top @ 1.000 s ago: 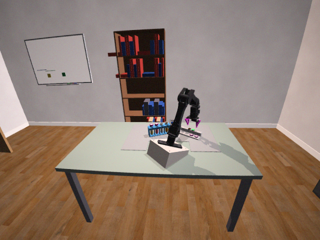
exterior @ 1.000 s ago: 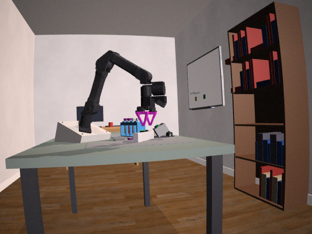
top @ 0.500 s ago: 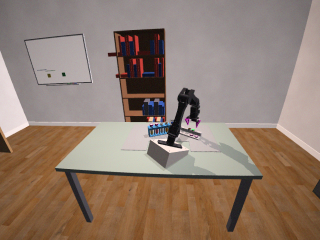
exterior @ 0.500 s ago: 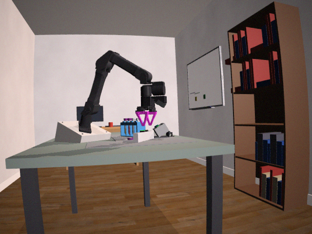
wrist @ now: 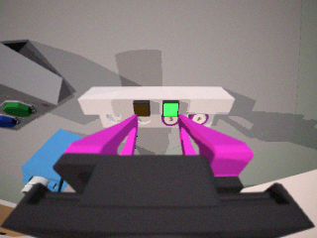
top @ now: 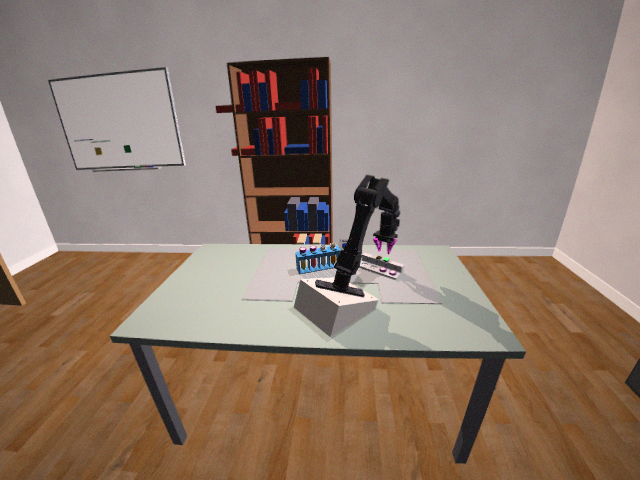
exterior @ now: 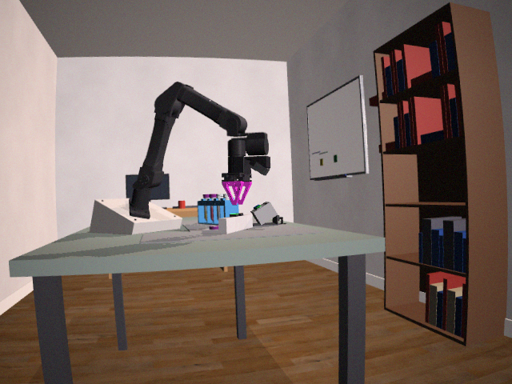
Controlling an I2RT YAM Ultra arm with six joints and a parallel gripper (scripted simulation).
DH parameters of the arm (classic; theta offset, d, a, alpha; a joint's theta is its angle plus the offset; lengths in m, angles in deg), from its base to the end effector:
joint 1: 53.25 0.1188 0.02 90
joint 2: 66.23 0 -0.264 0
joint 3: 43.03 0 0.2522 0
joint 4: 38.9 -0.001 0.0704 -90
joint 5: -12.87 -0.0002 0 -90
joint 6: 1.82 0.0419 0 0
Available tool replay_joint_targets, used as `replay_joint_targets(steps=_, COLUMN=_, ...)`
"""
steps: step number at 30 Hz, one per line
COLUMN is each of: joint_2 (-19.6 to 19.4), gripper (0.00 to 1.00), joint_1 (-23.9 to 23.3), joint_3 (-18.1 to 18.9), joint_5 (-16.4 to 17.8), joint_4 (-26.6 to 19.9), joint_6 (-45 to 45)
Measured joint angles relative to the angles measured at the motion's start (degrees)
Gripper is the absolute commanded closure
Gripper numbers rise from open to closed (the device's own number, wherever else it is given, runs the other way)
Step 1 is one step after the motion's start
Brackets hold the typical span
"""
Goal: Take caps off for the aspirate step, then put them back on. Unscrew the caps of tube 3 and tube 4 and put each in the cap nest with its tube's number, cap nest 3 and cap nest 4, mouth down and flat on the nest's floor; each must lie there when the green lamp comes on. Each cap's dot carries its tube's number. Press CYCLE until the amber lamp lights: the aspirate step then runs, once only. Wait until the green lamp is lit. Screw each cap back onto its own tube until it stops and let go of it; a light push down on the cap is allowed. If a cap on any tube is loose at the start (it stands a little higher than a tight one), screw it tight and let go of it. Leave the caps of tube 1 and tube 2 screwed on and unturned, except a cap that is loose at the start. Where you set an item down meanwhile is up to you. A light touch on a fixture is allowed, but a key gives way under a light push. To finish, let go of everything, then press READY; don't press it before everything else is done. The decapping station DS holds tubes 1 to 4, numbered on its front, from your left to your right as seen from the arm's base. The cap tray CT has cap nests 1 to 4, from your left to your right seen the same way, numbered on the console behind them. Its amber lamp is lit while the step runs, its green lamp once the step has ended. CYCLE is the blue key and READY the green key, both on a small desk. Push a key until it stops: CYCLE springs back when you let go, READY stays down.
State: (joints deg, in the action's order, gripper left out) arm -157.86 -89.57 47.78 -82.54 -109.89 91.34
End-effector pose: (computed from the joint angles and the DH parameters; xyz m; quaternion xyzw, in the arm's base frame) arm 0.2516 -0.1886 0.2725 0.3402 0.9258 -0.0897 0.1380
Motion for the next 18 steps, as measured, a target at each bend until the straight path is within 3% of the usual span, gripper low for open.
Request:
replay_joint_targets(steps=9, joint_2=13.4, gripper=0.53, joint_1=-2.8, joint_3=-1.0, joint_5=0.5, joint_4=-8.3, joint_6=-2.0)
replay_joint_targets(steps=18, joint_2=14.8, gripper=0.53, joint_1=-3.2, joint_3=-1.1, joint_5=0.9, joint_4=-12.0, joint_6=-3.0)
